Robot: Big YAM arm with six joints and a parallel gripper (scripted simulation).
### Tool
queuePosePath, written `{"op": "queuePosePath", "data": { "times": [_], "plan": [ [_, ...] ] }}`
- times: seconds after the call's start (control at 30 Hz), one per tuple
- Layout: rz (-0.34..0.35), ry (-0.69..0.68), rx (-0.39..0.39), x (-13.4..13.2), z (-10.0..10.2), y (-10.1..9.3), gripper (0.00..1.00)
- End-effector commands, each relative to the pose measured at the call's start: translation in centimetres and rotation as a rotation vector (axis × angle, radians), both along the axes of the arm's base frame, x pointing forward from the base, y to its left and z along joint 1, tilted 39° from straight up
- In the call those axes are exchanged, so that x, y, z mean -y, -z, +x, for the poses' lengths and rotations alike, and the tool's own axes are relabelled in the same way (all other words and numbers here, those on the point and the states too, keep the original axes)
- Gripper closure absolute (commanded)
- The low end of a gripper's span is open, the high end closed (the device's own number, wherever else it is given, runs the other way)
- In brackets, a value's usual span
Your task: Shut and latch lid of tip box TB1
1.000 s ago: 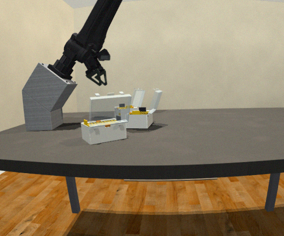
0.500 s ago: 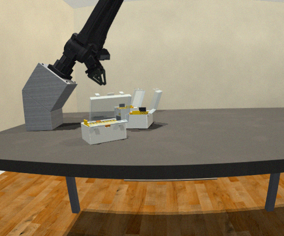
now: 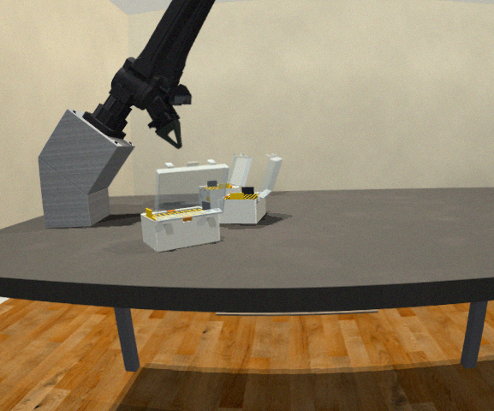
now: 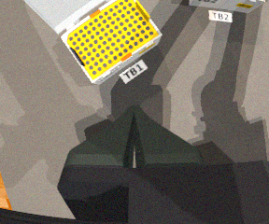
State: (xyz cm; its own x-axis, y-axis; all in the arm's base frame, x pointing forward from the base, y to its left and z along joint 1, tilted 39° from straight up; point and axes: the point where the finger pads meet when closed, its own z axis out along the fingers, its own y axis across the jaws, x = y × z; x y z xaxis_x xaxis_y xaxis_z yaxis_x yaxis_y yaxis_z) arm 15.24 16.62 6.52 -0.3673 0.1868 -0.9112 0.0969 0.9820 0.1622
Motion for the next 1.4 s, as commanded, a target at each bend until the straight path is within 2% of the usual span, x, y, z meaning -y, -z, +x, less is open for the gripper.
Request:
{"op": "queuePosePath", "data": {
  "times": [0.0,0.23,0.27,0.37,0.4,0.43,0.5,0.63,0.67,0.8,0.93,1.37],
  "plan": [
    [-0.023,-0.024,-0.037,-0.2,0.9,-0.8,1.00],
    [-0.150,-0.160,-0.172,-1.2,3.5,-3.0,1.00],
    [-0.134,-0.182,-0.179,-2.6,4.2,-4.9,1.00],
    [-0.149,-0.201,-0.195,-2.9,4.7,-5.4,1.00],
    [-0.205,-0.218,-0.230,-1.7,4.6,-4.0,1.00],
    [-0.223,-0.237,-0.249,-1.8,5.0,-4.3,1.00],
    [-0.225,-0.278,-0.266,-3.3,6.3,-6.9,1.00],
    [-0.306,-0.354,-0.342,-3.7,7.9,-8.2,1.00],
    [-0.357,-0.370,-0.389,-3.6,8.1,-7.6,1.00],
    [-0.432,-0.445,-0.468,-4.1,9.7,-8.8,1.00],
    [-0.432,-0.445,-0.468,-4.3,10.4,-9.5,1.00],
    [-0.433,-0.445,-0.466,-6.1,15.3,-13.5,1.00]
  ]
}}
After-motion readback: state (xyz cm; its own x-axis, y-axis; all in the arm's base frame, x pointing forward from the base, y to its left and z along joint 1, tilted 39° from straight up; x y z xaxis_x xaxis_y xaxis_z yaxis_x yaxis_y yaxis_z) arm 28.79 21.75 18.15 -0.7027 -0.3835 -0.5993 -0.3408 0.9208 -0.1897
